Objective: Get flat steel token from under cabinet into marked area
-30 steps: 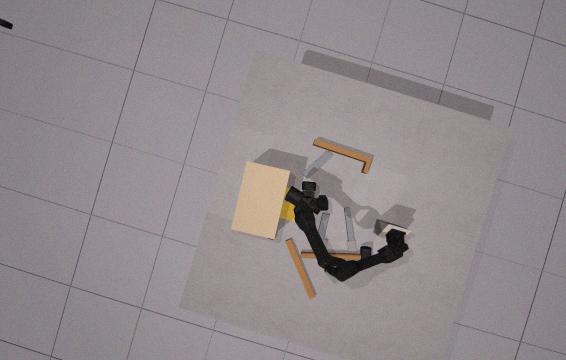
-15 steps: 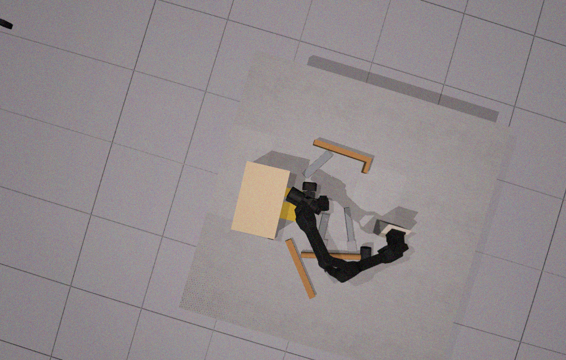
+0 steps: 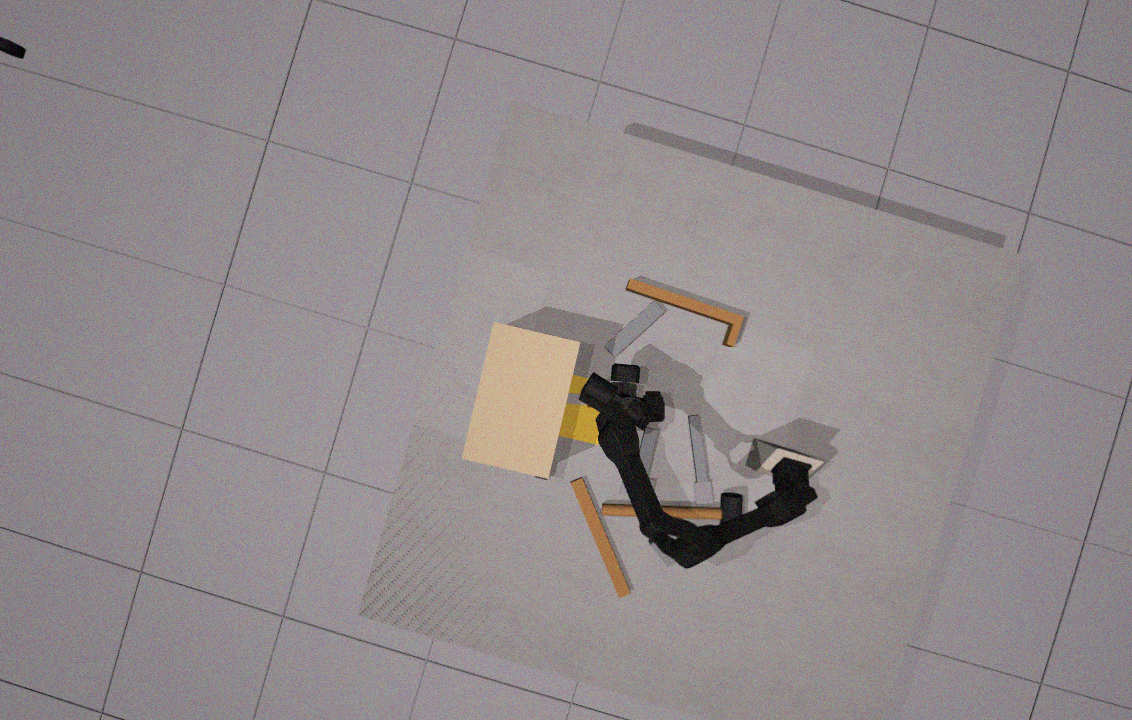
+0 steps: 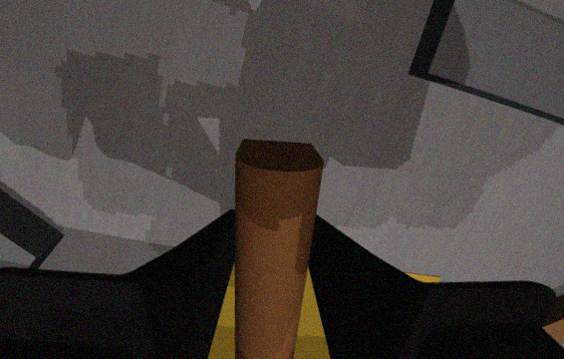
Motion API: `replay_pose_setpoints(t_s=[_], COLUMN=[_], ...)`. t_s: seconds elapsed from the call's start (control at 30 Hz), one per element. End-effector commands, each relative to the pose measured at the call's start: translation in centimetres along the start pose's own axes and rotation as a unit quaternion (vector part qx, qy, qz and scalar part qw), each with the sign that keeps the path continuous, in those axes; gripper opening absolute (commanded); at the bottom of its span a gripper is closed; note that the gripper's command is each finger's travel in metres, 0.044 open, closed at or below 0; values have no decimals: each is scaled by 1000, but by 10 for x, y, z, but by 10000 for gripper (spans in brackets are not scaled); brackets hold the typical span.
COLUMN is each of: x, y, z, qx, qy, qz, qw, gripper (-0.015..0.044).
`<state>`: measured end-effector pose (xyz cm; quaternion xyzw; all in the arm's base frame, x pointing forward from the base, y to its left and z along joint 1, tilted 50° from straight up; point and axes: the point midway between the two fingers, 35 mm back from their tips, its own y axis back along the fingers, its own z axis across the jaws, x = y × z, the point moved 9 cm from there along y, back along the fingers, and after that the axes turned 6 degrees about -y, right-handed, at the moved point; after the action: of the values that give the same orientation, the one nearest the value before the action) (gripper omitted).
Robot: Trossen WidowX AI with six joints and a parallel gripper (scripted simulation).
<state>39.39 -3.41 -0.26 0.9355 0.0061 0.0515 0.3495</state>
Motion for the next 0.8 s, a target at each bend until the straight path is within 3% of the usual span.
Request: replay_pose_setpoints(t_s=[0.0,0.77], x=[-7,-30], y=[-1,-1], z=[0,4], qx=[2,2], qy=[1,1], qz=[-2,-2], qw=[1000,1000], gripper=[0,0])
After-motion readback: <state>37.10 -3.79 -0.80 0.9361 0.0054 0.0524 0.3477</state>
